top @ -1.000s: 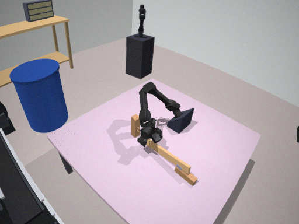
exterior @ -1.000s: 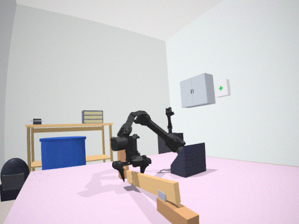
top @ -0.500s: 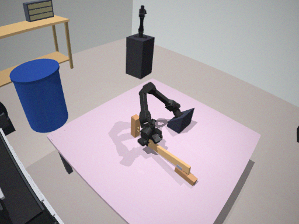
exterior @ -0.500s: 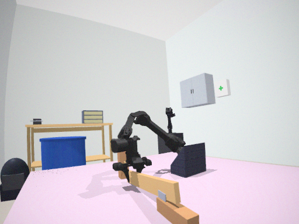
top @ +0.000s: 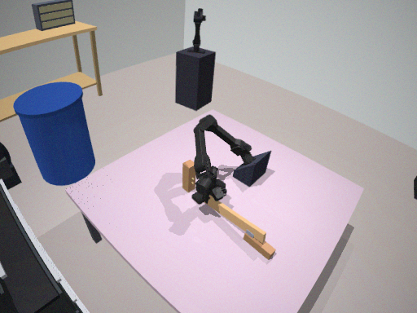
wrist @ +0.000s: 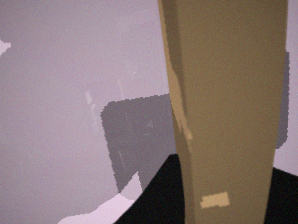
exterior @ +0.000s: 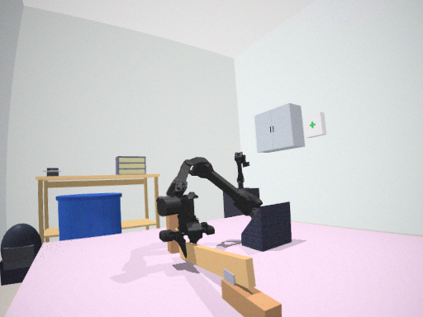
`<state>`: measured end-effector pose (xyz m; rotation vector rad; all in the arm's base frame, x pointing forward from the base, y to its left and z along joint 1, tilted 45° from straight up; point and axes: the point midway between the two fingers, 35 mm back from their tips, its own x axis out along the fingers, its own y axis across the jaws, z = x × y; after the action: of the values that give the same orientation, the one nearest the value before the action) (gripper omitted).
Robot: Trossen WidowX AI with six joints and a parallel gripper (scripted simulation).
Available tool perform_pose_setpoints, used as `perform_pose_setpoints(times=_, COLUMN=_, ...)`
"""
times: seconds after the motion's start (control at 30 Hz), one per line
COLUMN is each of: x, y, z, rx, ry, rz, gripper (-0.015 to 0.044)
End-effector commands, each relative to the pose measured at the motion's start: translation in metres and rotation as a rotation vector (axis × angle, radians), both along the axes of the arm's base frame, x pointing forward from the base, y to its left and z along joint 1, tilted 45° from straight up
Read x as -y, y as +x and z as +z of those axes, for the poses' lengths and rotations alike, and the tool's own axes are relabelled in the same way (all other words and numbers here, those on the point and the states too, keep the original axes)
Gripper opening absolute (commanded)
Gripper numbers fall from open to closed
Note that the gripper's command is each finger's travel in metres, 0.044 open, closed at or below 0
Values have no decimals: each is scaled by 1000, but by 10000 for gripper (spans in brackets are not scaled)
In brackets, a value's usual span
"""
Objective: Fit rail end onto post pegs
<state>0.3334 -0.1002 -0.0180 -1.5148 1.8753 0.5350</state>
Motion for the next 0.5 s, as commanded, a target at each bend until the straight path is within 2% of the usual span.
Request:
perform_pose_setpoints(times=0.0, x=0, y=0, z=0, rx=-1, ry=-3, rz=2, gripper=0)
perform_pose_setpoints(times=0.47, x=-3, y=1, z=3, rx=-1, ry=-3, rz=2, gripper=0)
